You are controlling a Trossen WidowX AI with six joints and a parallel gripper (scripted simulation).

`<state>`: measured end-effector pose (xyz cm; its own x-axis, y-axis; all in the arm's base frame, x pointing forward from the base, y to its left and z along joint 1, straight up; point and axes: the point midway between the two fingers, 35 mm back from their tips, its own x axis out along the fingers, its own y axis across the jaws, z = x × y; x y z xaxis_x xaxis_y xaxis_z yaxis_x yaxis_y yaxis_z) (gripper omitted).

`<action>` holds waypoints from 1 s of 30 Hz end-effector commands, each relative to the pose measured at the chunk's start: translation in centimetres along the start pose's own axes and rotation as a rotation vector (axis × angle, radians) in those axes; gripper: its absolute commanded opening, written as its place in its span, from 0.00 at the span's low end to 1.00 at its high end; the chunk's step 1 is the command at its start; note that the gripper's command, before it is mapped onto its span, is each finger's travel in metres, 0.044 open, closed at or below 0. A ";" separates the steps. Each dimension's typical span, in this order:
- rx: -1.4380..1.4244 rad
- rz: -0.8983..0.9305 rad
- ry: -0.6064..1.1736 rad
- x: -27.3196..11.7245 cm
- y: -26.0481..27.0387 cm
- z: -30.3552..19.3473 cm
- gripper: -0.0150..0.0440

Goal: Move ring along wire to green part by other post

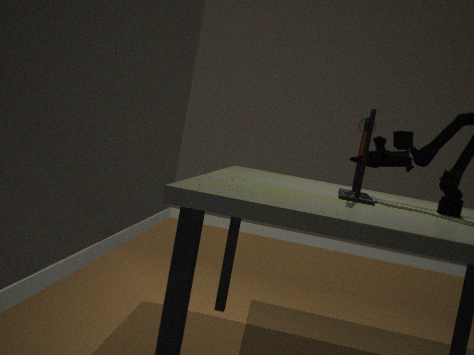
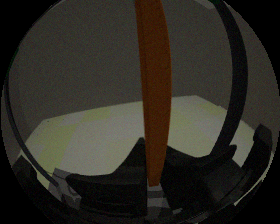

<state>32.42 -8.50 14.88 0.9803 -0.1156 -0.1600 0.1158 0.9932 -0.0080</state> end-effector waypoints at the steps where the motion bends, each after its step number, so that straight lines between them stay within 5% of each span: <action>1: -0.002 -0.005 -0.007 -0.1 -0.1 1.0 0.00; 30: -0.001 -0.005 -0.007 -0.1 0.3 1.0 0.00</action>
<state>32.49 -8.43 15.91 0.9813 -0.1187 -0.1518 0.1184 0.9929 -0.0113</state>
